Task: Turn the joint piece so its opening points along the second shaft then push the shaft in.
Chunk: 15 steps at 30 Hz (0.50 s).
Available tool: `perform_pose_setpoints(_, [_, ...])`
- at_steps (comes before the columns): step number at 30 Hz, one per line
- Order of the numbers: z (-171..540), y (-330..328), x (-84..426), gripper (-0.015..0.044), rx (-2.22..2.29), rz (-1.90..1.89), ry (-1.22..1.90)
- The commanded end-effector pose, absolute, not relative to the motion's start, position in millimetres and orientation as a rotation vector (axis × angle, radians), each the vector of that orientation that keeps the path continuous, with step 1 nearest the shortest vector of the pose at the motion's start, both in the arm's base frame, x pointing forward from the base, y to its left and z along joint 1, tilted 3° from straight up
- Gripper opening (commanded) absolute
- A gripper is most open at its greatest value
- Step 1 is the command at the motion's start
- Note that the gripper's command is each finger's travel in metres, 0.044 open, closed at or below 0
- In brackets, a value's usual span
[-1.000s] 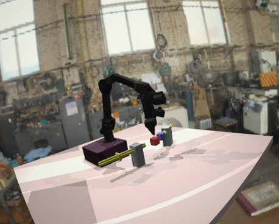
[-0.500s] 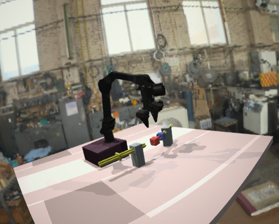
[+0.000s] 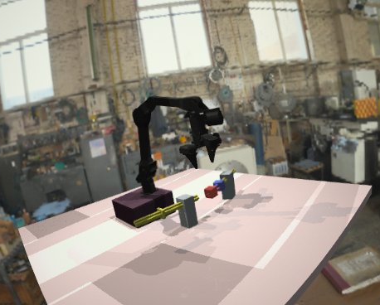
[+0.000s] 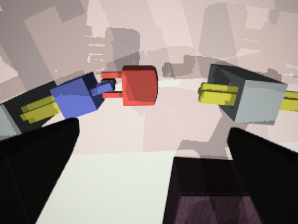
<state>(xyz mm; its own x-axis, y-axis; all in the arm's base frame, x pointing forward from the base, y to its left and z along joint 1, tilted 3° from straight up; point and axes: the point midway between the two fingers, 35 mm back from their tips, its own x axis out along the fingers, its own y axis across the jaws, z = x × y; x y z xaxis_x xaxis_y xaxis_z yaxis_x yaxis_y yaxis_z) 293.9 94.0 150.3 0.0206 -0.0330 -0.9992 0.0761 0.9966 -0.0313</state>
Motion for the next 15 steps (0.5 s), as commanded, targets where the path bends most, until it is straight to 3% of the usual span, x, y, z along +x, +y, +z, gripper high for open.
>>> perform_pose_setpoints(1, [131,50,293,0.044,0.04,-0.107,1.554])
perform_pose_setpoints(15, [118,29,291,0.044,0.201,-0.252,1.542])
